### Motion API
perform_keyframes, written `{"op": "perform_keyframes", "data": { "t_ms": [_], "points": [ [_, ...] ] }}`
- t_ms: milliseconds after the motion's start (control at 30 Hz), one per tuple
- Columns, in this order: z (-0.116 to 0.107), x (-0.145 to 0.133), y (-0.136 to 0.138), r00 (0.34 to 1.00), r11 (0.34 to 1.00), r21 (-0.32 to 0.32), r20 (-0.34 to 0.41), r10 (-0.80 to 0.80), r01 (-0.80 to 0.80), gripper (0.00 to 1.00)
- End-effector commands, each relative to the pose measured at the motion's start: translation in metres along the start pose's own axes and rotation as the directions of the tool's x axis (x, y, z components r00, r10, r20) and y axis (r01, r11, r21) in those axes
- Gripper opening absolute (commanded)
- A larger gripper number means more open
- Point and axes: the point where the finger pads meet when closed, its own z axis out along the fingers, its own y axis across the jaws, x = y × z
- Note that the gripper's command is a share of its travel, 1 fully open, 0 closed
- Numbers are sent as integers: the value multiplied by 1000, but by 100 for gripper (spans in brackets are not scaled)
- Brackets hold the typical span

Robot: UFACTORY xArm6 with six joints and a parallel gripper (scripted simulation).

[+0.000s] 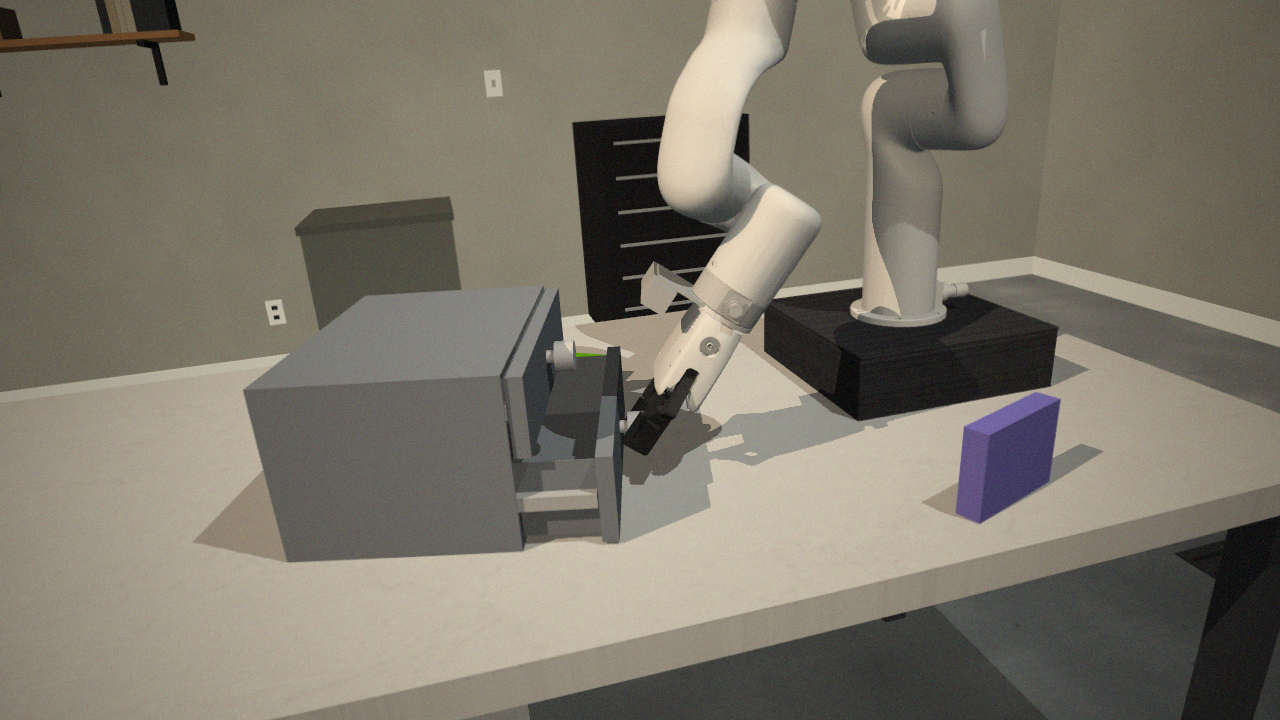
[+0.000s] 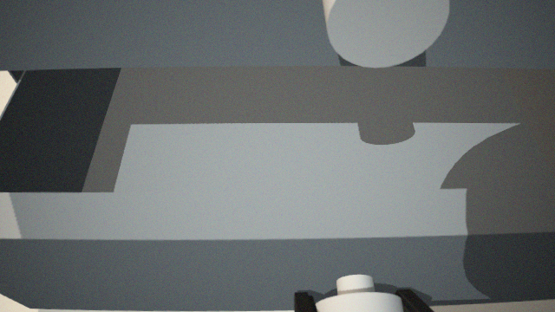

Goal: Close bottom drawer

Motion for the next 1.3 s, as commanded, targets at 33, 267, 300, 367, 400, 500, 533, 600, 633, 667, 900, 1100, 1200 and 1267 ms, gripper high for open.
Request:
{"op": "perform_keyframes", "data": {
  "t_ms": [33,267,300,367,400,500,533,600,633,667,900,1100,1200,1267],
  "points": [
    [12,19,-1,1000,1000,0,-3,2,-2,0],
    [26,38,-1,1000,1000,0,-3,2,-2,0],
    [28,41,-1,1000,1000,0,-3,2,-2,0],
    [30,45,-1,1000,1000,0,-3,2,-2,0],
    [31,46,-1,1000,1000,0,-3,2,-2,0],
    [33,49,-1,1000,1000,0,-3,2,-2,0],
    [33,49,-1,1000,1000,0,-3,2,-2,0],
    [35,51,-1,1000,1000,0,-3,2,-2,0],
    [35,52,-1,1000,1000,0,-3,2,-2,0],
    [36,52,-1,1000,1000,0,-3,2,-2,0],
    [37,54,-1,1000,1000,0,-3,2,-2,0],
    [37,54,-1,1000,1000,0,-3,2,-2,0],
    [37,54,-1,1000,1000,0,-3,2,-2,0],
    [37,54,-1,1000,1000,0,-3,2,-2,60]
  ]
}}
